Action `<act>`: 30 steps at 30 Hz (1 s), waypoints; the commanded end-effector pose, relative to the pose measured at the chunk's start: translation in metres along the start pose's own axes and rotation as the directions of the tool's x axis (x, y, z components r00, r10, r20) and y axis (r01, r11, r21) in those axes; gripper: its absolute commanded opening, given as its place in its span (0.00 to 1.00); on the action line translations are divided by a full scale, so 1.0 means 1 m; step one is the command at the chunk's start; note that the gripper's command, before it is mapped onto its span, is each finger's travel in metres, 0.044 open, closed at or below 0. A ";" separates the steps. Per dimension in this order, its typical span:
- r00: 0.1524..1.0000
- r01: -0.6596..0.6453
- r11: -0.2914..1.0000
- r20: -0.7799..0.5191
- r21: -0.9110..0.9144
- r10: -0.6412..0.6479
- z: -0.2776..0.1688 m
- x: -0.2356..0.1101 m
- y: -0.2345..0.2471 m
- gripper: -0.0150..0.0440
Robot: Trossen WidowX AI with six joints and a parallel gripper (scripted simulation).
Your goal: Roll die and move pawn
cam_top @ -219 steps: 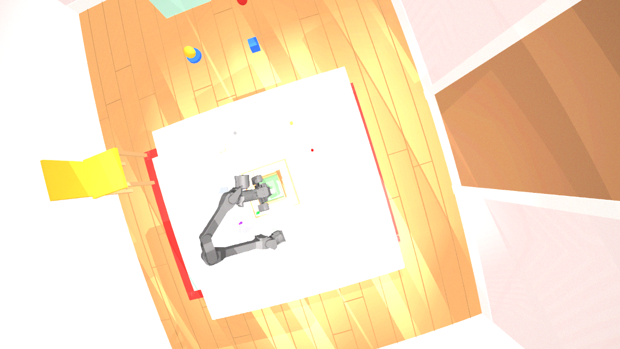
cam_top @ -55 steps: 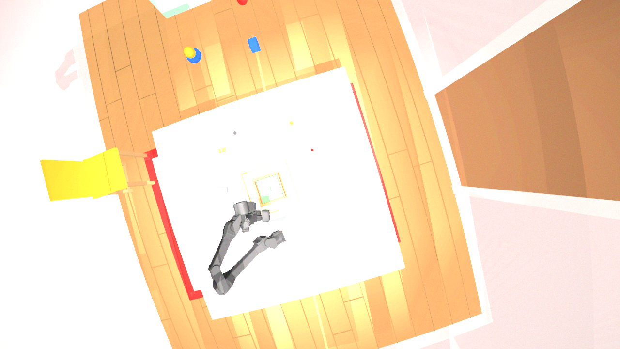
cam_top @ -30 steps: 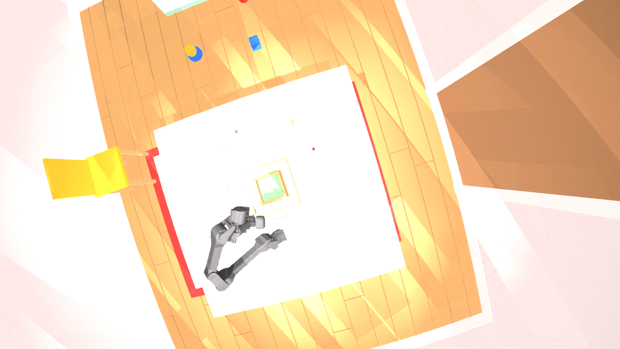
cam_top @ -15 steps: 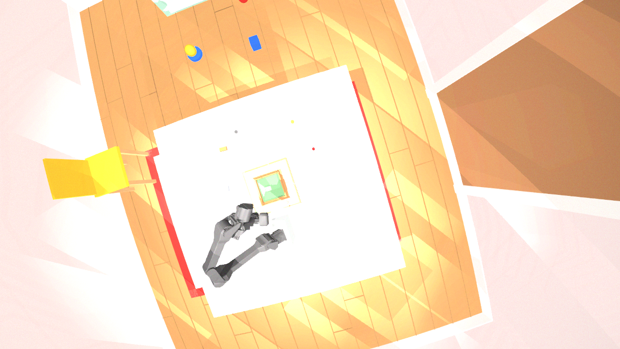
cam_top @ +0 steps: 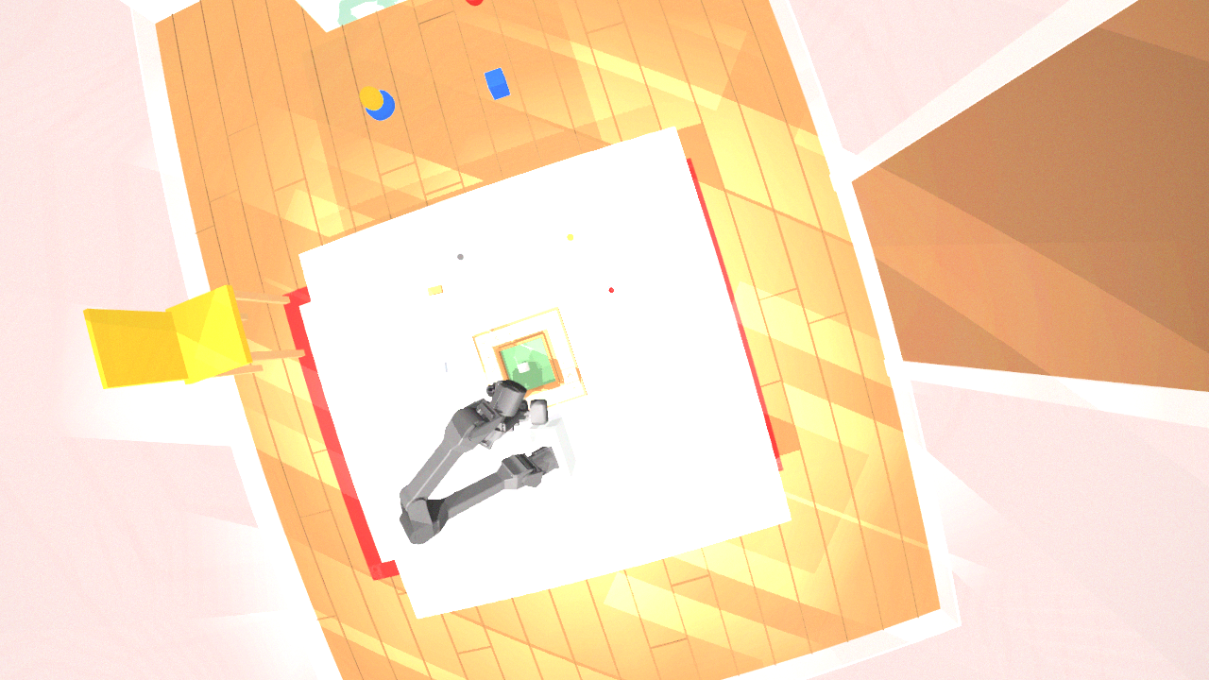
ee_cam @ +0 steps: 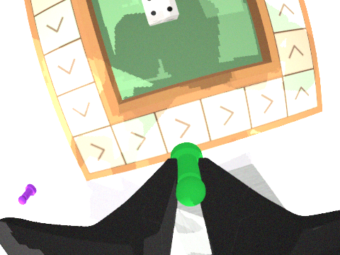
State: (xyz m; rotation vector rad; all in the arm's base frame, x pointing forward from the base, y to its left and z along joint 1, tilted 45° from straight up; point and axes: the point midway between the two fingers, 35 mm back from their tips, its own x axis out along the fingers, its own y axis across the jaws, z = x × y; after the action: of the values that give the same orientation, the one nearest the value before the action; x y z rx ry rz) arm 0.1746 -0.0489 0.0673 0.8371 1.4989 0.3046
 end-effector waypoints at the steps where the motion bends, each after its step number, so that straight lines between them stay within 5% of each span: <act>1: 1.000 -0.002 1.000 -0.010 -0.010 0.002 0.004 0.009 -0.019 0.25; 30: 0.999 -0.035 0.998 -0.042 -0.050 0.033 0.005 0.069 -0.095 0.25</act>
State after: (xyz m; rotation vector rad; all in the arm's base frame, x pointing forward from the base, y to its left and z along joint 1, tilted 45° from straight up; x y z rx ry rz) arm 0.1567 -0.0765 -0.0388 0.8185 1.5096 0.3811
